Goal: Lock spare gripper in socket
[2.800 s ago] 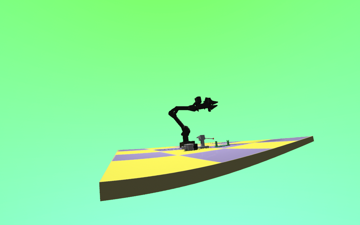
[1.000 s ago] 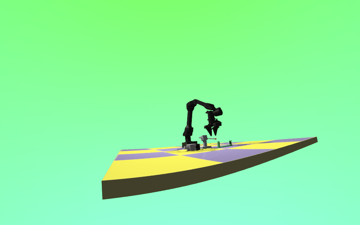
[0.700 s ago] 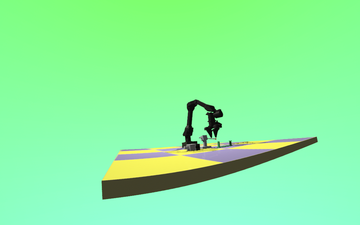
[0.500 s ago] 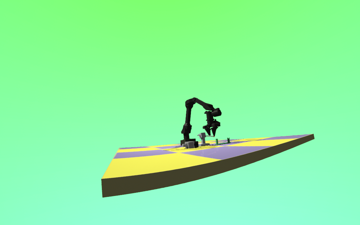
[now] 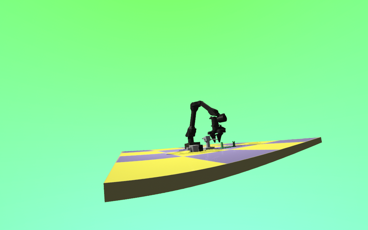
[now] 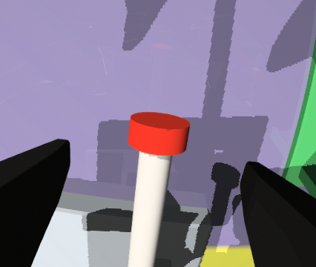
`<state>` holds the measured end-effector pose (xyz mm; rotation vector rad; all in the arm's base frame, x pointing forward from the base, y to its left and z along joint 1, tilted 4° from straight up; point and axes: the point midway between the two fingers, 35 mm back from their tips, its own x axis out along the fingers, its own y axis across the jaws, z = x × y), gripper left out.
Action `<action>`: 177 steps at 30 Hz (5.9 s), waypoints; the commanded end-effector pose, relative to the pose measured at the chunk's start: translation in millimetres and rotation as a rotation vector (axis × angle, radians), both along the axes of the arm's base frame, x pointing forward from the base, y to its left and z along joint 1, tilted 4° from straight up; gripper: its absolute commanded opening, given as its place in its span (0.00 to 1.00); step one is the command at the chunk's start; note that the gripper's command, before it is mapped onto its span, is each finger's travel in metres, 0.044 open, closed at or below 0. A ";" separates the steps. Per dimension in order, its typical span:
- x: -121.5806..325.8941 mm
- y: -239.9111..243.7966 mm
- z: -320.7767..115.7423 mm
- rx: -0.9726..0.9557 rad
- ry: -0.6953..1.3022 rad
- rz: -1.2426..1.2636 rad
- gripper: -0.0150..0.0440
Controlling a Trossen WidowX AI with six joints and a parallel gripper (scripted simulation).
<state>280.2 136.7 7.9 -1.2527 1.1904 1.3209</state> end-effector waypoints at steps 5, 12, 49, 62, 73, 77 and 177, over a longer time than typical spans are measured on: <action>-2.0 -0.6 -3.5 -0.001 0.006 -0.004 0.67; -2.0 -0.6 -3.5 -0.001 0.006 -0.004 0.36; -1.3 14.8 7.4 0.120 0.018 0.000 0.25; -1.7 23.9 9.2 0.119 0.025 -0.001 0.25; -2.5 31.9 9.3 0.117 0.029 -0.002 0.25; -2.7 34.4 9.4 0.116 0.031 -0.002 0.25; 10.8 91.9 42.6 0.086 0.081 0.004 0.25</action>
